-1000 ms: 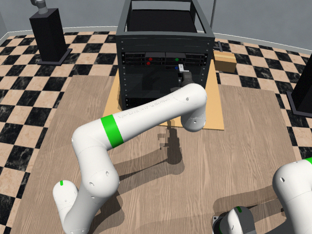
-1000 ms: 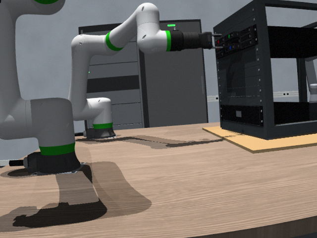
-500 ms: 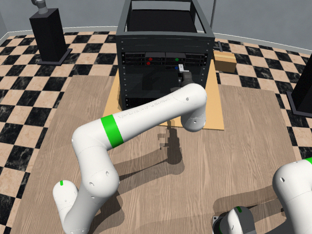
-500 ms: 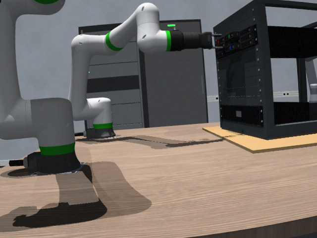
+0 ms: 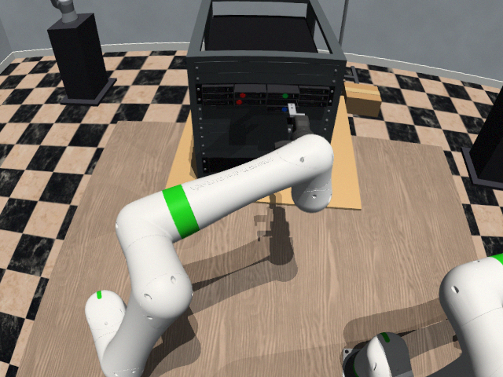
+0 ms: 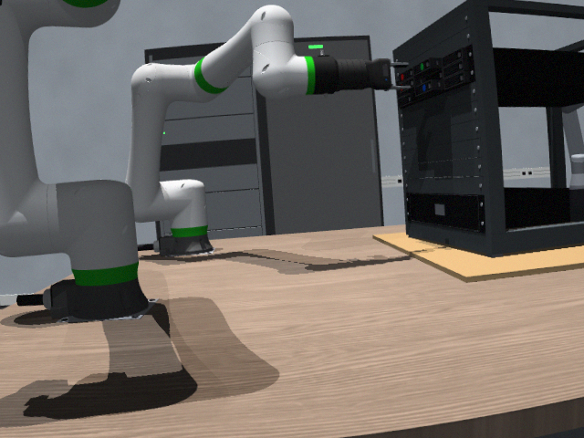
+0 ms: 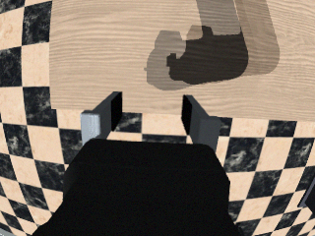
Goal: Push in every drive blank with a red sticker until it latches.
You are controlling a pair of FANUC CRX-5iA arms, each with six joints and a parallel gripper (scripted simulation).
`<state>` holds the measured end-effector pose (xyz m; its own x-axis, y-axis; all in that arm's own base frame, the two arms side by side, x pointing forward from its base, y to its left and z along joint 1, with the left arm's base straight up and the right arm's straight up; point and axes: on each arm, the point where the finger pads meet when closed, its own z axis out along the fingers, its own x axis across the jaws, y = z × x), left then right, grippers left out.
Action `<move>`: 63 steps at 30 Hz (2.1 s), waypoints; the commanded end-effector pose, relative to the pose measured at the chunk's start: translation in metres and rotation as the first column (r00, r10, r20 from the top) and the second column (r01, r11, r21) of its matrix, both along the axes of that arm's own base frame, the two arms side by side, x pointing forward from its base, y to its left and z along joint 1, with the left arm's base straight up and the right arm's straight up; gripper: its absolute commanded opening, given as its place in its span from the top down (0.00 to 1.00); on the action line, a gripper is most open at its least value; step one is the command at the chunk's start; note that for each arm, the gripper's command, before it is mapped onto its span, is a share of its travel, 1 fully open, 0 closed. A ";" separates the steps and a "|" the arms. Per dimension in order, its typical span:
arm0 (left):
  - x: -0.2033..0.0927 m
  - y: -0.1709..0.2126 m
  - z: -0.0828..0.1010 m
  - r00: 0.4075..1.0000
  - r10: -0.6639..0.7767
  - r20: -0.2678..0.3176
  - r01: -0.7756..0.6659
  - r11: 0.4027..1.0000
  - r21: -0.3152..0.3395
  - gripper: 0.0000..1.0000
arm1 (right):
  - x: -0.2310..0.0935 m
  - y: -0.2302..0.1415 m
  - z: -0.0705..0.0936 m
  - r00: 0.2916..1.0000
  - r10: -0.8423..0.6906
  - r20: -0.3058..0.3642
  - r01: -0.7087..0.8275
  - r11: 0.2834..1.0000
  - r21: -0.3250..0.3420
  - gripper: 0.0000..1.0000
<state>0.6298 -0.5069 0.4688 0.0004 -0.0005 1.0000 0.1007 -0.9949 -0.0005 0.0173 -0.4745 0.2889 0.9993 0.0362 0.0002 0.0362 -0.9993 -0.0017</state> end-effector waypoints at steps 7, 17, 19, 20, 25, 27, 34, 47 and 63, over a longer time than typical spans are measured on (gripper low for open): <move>0.000 0.000 0.002 1.000 0.000 0.002 0.000 1.000 -0.002 0.00 | 0.000 0.000 0.001 1.000 0.000 0.000 0.000 1.000 -0.002 0.00; 0.000 0.000 0.002 1.000 0.000 0.002 0.000 1.000 -0.002 0.00 | 0.000 0.000 0.001 1.000 0.000 0.000 0.000 1.000 -0.002 0.00; 0.000 0.000 0.002 1.000 0.000 0.002 0.000 1.000 -0.002 0.00 | 0.000 0.000 0.001 1.000 0.000 0.000 0.000 1.000 -0.002 0.00; 0.000 0.000 0.002 1.000 0.000 0.002 0.000 1.000 -0.002 0.00 | 0.000 0.000 0.001 1.000 0.000 0.000 0.000 1.000 -0.002 0.00; 0.000 0.000 0.002 1.000 0.000 0.002 0.000 1.000 -0.002 0.00 | 0.000 0.000 0.001 1.000 0.000 0.000 0.000 1.000 -0.002 0.00; 0.000 0.000 0.002 1.000 0.000 0.002 0.000 1.000 -0.002 0.00 | 0.000 0.000 0.001 1.000 0.000 0.000 0.000 1.000 -0.002 0.00; 0.000 0.000 0.002 1.000 0.000 0.002 0.000 1.000 -0.002 0.00 | 0.000 0.000 0.001 1.000 0.000 0.000 0.000 1.000 -0.002 0.00; 0.000 0.003 0.002 1.000 0.000 0.002 0.000 1.000 -0.002 0.00 | 0.000 0.000 0.001 1.000 0.000 0.000 0.000 1.000 -0.002 0.00; -0.006 0.054 0.007 1.000 0.000 0.002 0.000 1.000 -0.002 0.00 | 0.000 0.000 0.001 1.000 0.000 0.000 0.000 1.000 -0.002 0.00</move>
